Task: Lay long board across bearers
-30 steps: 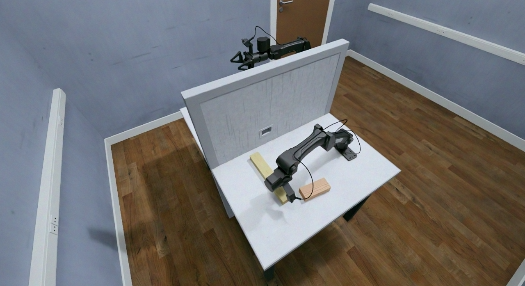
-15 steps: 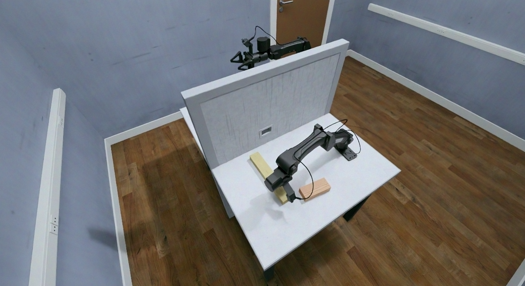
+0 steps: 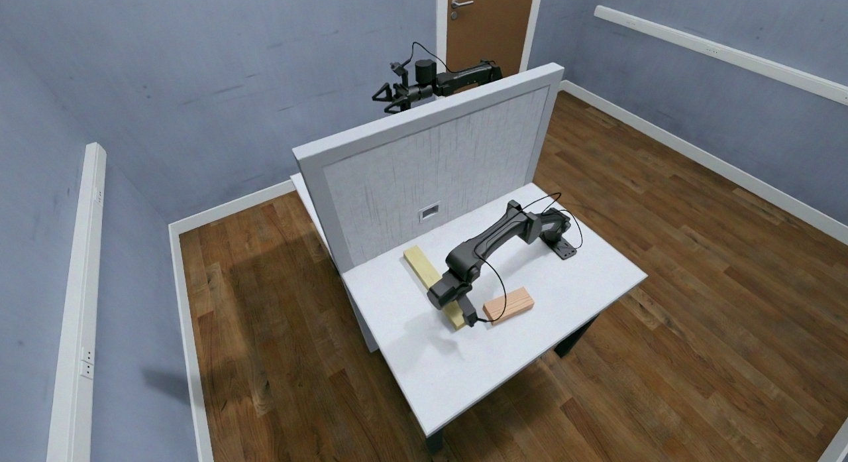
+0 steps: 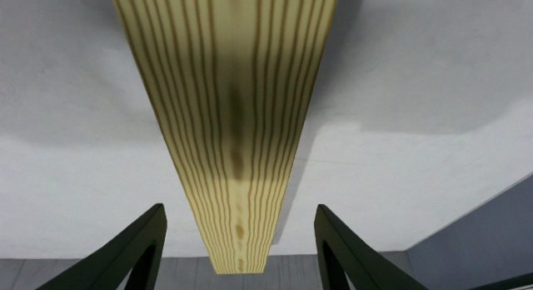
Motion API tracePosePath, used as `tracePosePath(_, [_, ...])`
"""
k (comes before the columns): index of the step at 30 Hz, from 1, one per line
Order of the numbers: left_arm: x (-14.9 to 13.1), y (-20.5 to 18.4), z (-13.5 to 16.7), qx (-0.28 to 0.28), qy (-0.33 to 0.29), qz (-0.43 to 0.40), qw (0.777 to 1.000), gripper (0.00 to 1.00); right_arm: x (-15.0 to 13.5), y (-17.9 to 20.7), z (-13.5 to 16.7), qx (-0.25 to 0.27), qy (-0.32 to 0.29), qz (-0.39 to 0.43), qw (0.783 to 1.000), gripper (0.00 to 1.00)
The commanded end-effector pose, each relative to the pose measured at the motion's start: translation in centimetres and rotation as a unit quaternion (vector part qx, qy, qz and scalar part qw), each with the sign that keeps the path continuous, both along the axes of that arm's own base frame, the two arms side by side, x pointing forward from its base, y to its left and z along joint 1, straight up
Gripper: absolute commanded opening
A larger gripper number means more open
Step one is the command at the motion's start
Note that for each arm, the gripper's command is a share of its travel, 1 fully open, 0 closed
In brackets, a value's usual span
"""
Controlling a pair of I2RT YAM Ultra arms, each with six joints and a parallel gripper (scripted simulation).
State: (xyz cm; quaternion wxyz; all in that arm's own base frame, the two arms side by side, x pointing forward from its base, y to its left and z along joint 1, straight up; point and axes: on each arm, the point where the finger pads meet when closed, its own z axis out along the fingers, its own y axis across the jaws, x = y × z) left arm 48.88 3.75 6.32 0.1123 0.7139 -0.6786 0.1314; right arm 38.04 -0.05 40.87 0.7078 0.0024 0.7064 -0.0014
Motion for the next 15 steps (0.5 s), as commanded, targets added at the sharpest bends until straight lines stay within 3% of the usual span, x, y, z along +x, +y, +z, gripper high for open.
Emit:
tracePosePath(1, [-0.06, -0.53, 1.53, -0.002, -0.009, 0.0, 1.0, 0.72, -0.33, 0.52, 0.1, 0.0, 0.001, 0.008, 1.0, 1.0])
tracePosePath(15, [0.09, -0.3, 1.87, -0.001, -0.015, 0.002, 1.0, 0.72, -0.33, 0.52, 0.1, 0.0, 0.001, 0.008, 1.0, 1.0])
